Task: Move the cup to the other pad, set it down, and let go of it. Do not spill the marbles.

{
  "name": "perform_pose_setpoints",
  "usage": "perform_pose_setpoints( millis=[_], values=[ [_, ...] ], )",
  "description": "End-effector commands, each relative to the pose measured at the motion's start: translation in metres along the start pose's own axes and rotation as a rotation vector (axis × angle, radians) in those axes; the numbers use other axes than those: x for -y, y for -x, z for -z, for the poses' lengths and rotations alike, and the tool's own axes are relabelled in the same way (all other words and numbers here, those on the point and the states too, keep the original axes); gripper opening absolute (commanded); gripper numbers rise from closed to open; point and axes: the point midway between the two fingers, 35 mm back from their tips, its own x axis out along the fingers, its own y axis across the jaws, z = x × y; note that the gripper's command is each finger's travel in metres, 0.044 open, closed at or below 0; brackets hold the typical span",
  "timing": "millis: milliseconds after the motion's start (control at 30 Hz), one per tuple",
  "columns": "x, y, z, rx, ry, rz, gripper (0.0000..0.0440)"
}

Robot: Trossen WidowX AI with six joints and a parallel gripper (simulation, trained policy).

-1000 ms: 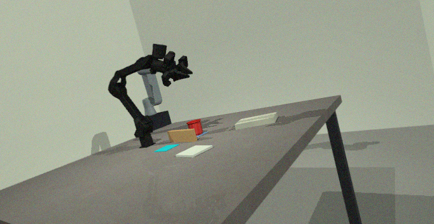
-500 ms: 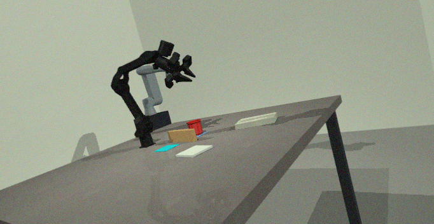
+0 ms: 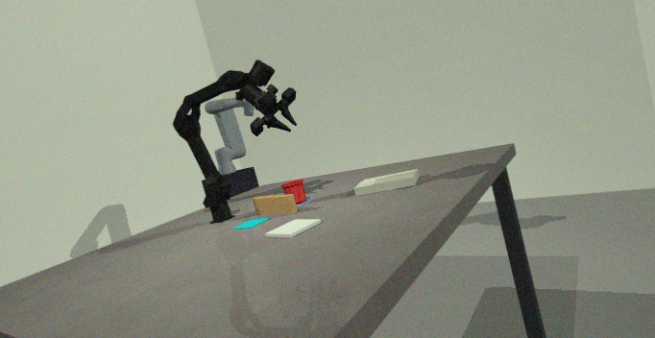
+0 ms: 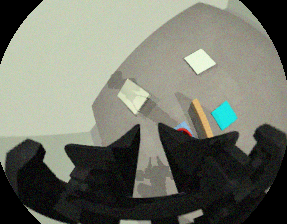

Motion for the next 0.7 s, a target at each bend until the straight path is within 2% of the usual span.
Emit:
perform_pose_setpoints(
  millis=[0, 667],
  values=[
    [0.001, -0.002, 0.005, -0.038, -0.039, 0.039, 0.0114],
    [0.038, -0.026, 0.034, -0.205, -0.127, 0.339, 0.0133]
  ],
)
